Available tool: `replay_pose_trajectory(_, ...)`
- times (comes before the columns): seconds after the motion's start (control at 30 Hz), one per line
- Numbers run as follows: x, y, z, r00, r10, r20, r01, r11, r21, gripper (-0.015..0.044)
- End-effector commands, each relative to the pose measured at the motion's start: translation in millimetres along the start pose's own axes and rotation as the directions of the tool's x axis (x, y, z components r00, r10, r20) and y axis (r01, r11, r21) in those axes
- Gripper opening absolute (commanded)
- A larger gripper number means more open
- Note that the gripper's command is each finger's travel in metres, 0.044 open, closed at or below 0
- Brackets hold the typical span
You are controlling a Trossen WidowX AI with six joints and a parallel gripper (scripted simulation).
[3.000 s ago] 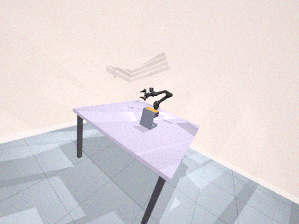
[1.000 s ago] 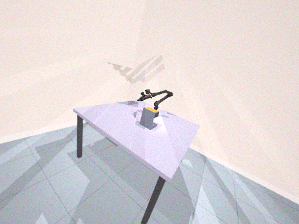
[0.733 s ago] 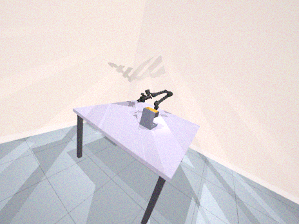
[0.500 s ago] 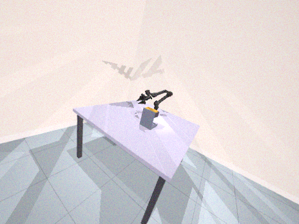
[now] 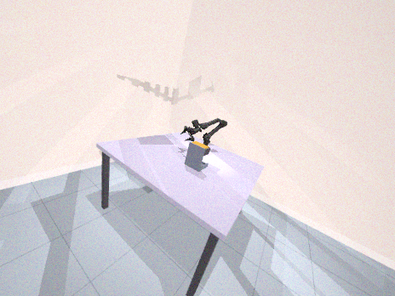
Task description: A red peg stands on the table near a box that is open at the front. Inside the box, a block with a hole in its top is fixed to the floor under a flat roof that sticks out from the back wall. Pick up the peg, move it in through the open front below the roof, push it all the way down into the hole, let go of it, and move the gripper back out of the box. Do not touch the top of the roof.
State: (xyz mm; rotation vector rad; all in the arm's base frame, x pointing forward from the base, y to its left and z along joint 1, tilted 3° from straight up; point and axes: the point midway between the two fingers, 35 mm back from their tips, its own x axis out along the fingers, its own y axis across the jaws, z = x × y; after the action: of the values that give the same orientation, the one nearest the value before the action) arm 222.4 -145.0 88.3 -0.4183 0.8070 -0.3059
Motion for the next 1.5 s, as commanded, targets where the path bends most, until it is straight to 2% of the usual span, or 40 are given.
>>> replay_pose_trajectory(0.0, 1, 8, 2, 1.000, 0.016, -0.006, -0.017, 0.990, -0.137, 0.0440)
replay_pose_trajectory(0.37, 0, 33, 8, 0.998, 0.062, -0.017, -0.062, 0.850, -0.524, 0.0440)
replay_pose_trajectory(0.8, -4, 61, 13, 0.994, 0.106, -0.030, -0.079, 0.494, -0.866, 0.0440)
replay_pose_trajectory(1.13, -8, 81, 15, 0.990, 0.134, -0.039, -0.057, 0.129, -0.990, 0.0440)
replay_pose_trajectory(1.47, -14, 101, 17, 0.987, 0.156, -0.046, -0.005, -0.255, -0.967, 0.0440)
